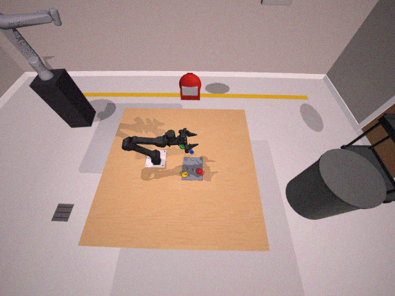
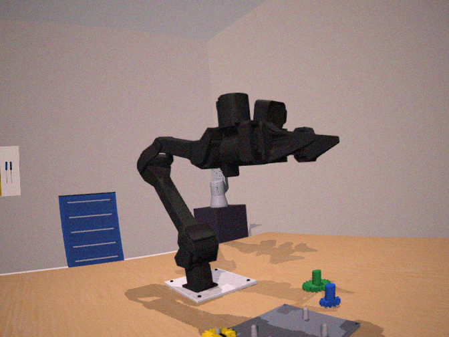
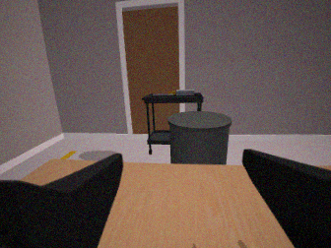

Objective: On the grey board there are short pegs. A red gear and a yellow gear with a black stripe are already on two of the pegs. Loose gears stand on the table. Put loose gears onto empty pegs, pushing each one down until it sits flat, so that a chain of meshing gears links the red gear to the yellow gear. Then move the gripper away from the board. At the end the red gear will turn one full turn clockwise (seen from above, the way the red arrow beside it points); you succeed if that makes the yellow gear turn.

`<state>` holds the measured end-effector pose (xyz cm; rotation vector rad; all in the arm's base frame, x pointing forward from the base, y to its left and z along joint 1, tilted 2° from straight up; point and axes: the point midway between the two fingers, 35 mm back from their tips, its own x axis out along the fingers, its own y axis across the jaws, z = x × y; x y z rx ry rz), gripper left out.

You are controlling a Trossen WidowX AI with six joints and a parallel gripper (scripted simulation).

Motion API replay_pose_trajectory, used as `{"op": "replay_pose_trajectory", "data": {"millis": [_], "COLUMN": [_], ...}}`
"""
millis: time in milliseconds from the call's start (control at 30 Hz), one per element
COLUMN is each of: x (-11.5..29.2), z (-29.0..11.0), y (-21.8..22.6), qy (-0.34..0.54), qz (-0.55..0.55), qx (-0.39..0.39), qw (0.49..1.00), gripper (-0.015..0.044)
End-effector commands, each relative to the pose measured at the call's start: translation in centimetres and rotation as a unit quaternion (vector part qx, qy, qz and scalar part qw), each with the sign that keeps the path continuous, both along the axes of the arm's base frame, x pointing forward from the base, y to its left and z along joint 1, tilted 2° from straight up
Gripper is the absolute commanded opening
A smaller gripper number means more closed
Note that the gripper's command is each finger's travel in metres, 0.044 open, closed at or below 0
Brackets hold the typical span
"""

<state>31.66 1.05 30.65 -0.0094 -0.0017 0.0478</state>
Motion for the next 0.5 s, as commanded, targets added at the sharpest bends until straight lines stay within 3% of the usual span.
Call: {"op": "replay_pose_trajectory", "data": {"millis": [0,100,233,467], "x": [0.1,1.1,3.0,2.0], "z": [-0.1,-1.8,-6.9,-15.7], "y": [0.0,0.5,2.1,5.0], "qy": [0.004,0.057,0.215,0.502], "qz": [0.000,0.006,0.019,0.017], "qx": [0.000,0.004,0.007,0.002], "qw": [1.000,0.998,0.976,0.865], "gripper": [0.0426,0.0440,0.0440,0.0440]}}
